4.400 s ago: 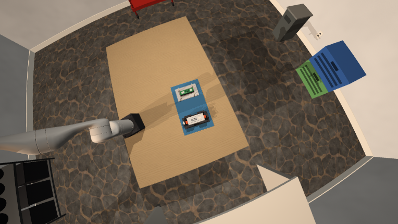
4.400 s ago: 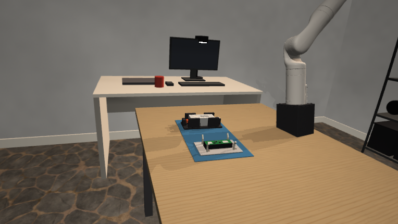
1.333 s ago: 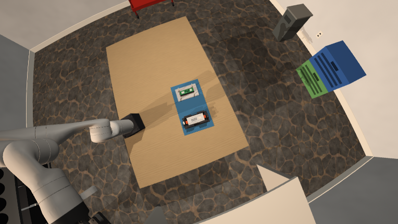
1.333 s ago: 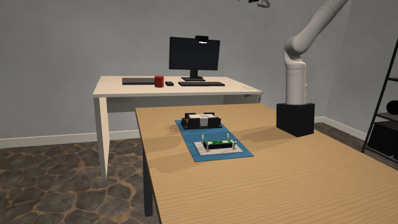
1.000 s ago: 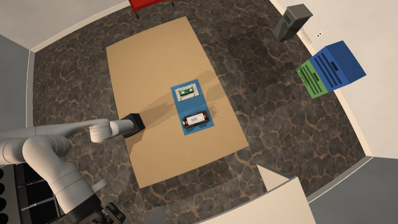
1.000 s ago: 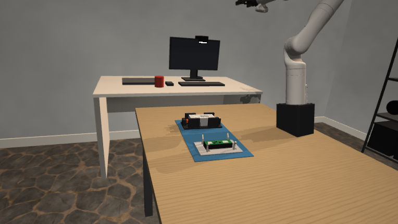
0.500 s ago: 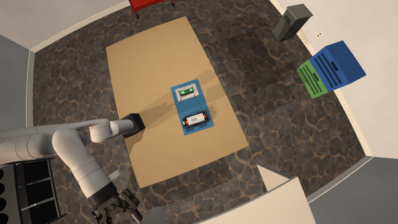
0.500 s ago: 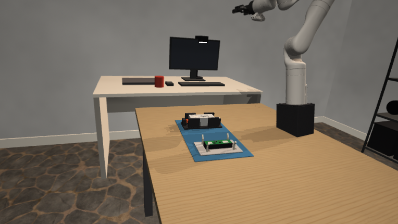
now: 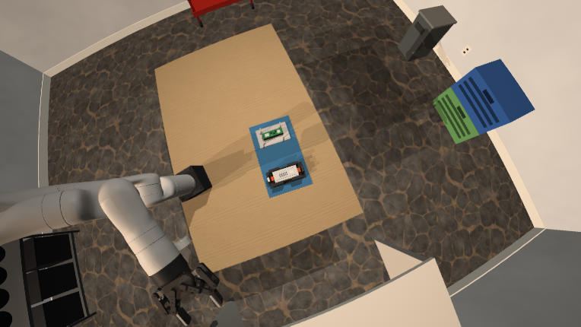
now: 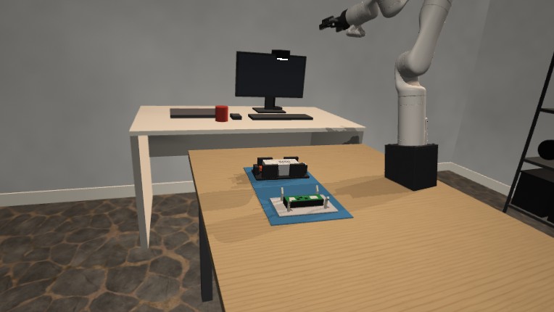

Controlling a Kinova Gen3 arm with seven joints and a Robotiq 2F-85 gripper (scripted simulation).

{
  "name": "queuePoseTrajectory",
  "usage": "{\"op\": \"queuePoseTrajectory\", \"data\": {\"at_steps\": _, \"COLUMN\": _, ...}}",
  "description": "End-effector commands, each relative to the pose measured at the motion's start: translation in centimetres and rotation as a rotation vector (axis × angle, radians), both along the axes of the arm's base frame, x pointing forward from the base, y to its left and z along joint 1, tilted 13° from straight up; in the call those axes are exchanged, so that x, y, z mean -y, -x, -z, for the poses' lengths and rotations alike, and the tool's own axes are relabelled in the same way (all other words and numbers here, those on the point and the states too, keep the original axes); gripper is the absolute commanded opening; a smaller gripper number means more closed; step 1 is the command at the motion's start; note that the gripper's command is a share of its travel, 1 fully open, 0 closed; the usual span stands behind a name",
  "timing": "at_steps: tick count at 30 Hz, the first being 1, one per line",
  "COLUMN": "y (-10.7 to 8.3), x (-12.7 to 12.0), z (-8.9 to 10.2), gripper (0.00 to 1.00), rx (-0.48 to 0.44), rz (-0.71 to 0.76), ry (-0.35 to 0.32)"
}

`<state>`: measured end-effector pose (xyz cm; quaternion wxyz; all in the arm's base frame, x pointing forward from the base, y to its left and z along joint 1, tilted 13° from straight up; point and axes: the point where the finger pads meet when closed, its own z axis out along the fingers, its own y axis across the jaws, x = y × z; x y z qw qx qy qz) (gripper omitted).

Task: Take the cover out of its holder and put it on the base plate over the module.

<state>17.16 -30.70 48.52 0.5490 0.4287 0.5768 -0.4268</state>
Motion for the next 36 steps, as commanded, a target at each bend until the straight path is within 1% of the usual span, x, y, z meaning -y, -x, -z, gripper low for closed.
{"op": "queuePoseTrajectory", "data": {"at_steps": 1, "y": -0.9, "x": -0.1, "z": 0.6, "gripper": 1.0, "rx": 0.003, "rz": -0.043, "ry": 0.1}}
{"op": "queuePoseTrajectory", "data": {"at_steps": 4, "y": -0.9, "x": -0.1, "z": 0.6, "gripper": 1.0, "rx": 0.003, "rz": -0.043, "ry": 0.1}}
{"op": "queuePoseTrajectory", "data": {"at_steps": 5, "y": -0.7, "x": 0.0, "z": 0.8, "gripper": 1.0, "rx": -0.012, "rz": -0.001, "ry": 0.011}}
{"op": "queuePoseTrajectory", "data": {"at_steps": 14, "y": -3.2, "x": -0.3, "z": 5.6, "gripper": 1.0, "rx": 0.003, "rz": -0.043, "ry": 0.1}}
{"op": "queuePoseTrajectory", "data": {"at_steps": 21, "y": -3.2, "x": -0.3, "z": 5.6, "gripper": 1.0, "rx": 0.003, "rz": -0.043, "ry": 0.1}}
{"op": "queuePoseTrajectory", "data": {"at_steps": 22, "y": -2.9, "x": -0.2, "z": 5.6, "gripper": 1.0, "rx": -0.022, "rz": 0.065, "ry": -0.05}}
{"op": "queuePoseTrajectory", "data": {"at_steps": 31, "y": -5.6, "x": -0.6, "z": 10.2, "gripper": 1.0, "rx": 0.004, "rz": -0.043, "ry": 0.1}}
{"op": "queuePoseTrajectory", "data": {"at_steps": 36, "y": -5.6, "x": -0.6, "z": 10.2, "gripper": 1.0, "rx": 0.004, "rz": -0.043, "ry": 0.1}}
